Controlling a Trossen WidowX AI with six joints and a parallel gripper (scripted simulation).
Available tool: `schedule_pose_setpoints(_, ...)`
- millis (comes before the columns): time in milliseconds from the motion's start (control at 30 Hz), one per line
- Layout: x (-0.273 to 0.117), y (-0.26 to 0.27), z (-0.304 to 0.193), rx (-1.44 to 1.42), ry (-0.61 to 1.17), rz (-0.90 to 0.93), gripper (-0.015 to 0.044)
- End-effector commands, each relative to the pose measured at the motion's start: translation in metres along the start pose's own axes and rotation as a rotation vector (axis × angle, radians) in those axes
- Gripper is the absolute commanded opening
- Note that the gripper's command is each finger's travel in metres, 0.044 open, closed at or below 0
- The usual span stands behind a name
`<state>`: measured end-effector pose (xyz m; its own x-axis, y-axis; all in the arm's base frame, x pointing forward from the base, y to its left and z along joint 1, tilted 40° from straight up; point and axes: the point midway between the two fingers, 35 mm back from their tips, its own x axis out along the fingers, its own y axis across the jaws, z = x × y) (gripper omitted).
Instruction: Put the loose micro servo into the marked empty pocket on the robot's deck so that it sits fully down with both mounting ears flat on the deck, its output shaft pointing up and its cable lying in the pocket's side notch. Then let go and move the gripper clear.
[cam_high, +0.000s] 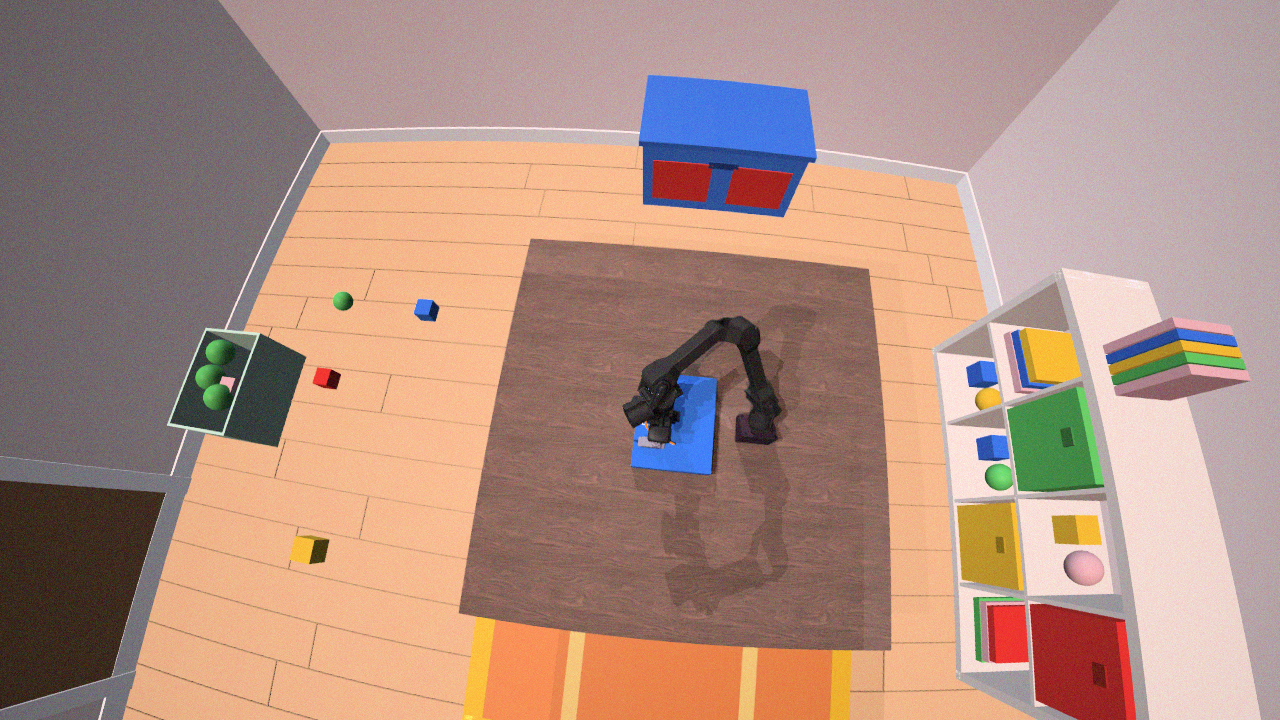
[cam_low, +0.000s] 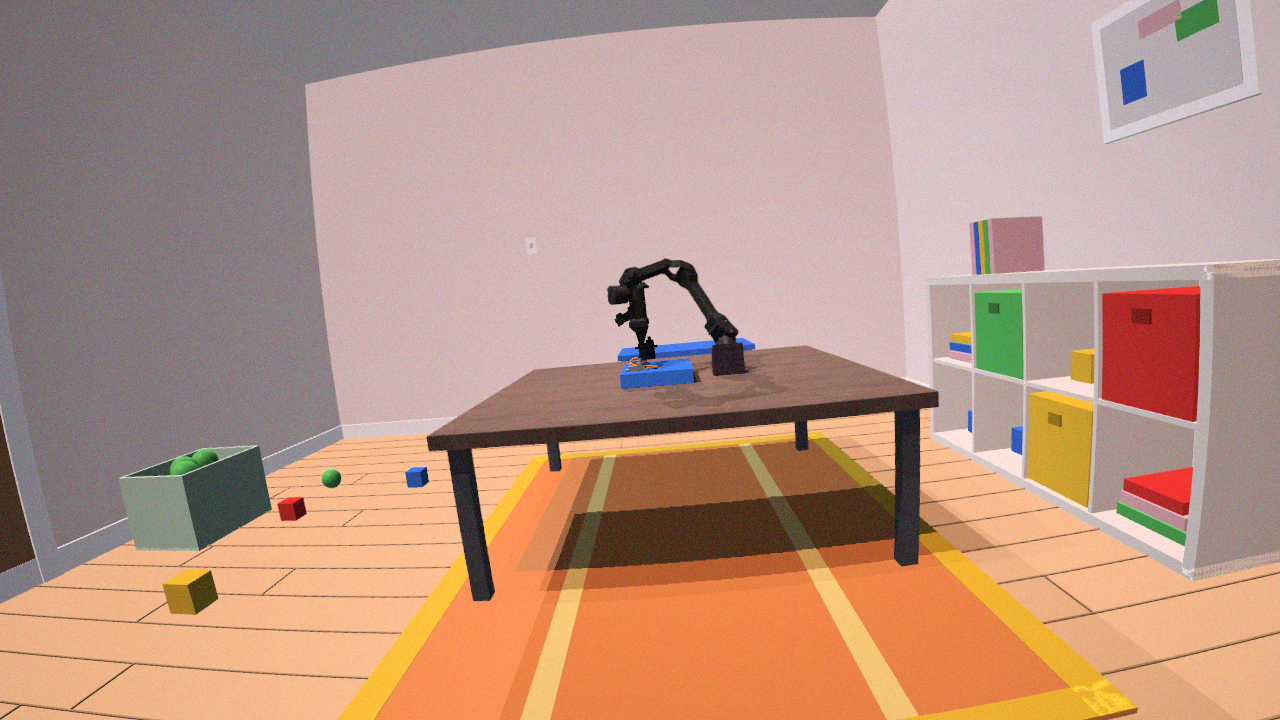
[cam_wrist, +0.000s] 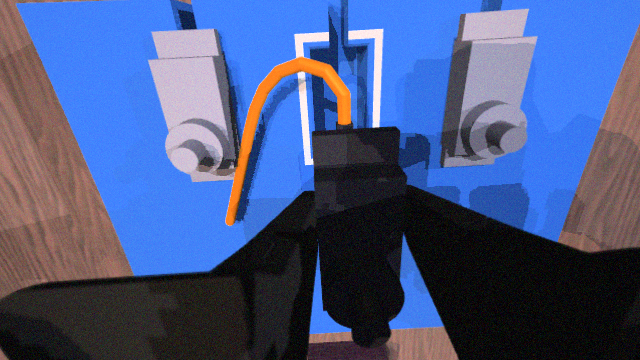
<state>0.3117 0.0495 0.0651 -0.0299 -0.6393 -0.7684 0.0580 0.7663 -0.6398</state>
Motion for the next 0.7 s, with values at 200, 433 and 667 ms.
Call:
schedule_pose_setpoints(200, -0.003, -0.001, 0.033, 0.000, -0.011, 0.000, 0.0000)
schedule_pose_setpoints(433, 0.002, -0.001, 0.034, 0.000, -0.012, 0.000, 0.0000)
schedule_pose_setpoints(667, 0.013, -0.002, 0.035, 0.001, -0.012, -0.001, 0.0000)
